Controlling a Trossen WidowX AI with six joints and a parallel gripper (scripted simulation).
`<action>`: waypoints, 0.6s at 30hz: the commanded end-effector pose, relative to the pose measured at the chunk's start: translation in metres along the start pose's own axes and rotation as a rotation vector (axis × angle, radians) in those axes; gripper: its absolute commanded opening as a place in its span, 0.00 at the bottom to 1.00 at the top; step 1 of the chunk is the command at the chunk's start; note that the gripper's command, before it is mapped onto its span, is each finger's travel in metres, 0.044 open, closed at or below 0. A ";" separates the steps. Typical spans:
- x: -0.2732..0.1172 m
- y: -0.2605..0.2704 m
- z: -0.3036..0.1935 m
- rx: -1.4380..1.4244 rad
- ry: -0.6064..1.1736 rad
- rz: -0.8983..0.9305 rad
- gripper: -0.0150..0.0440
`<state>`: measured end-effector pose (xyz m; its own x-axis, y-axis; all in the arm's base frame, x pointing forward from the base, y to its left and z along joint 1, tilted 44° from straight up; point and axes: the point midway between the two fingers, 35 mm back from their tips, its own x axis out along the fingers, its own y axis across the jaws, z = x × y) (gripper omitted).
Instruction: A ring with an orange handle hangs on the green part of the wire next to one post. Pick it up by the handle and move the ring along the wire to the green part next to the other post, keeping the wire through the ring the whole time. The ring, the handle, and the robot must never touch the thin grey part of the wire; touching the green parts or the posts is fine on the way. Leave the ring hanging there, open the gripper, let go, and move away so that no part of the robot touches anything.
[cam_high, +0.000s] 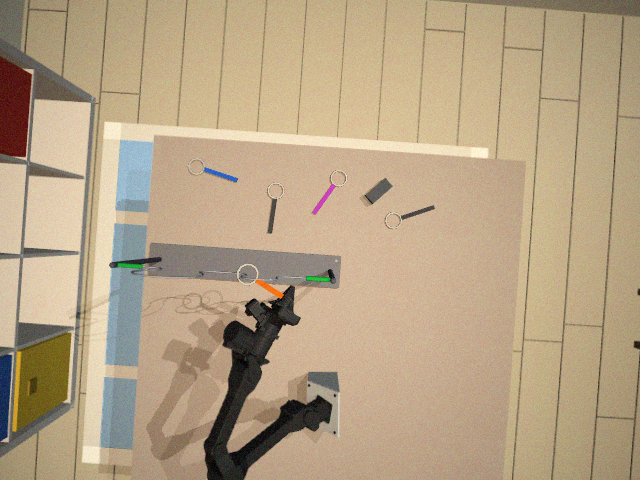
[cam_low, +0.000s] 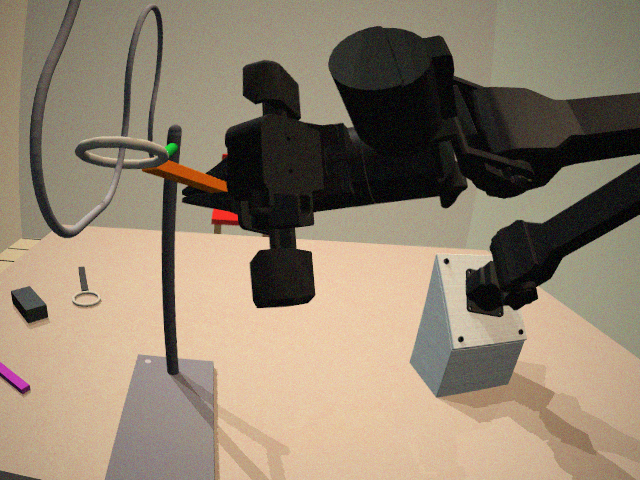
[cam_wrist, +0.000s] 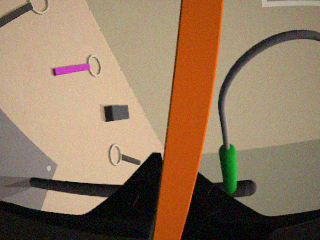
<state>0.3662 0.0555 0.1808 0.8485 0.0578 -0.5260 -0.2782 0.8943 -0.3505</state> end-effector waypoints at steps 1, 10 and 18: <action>-0.005 -0.018 0.004 -0.087 0.002 -0.060 0.00; -0.011 -0.042 0.008 -0.225 0.020 -0.139 0.00; -0.016 -0.060 0.014 -0.329 0.034 -0.199 0.00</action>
<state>0.3742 0.0143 0.2098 0.8780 -0.0928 -0.4696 -0.2593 0.7324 -0.6295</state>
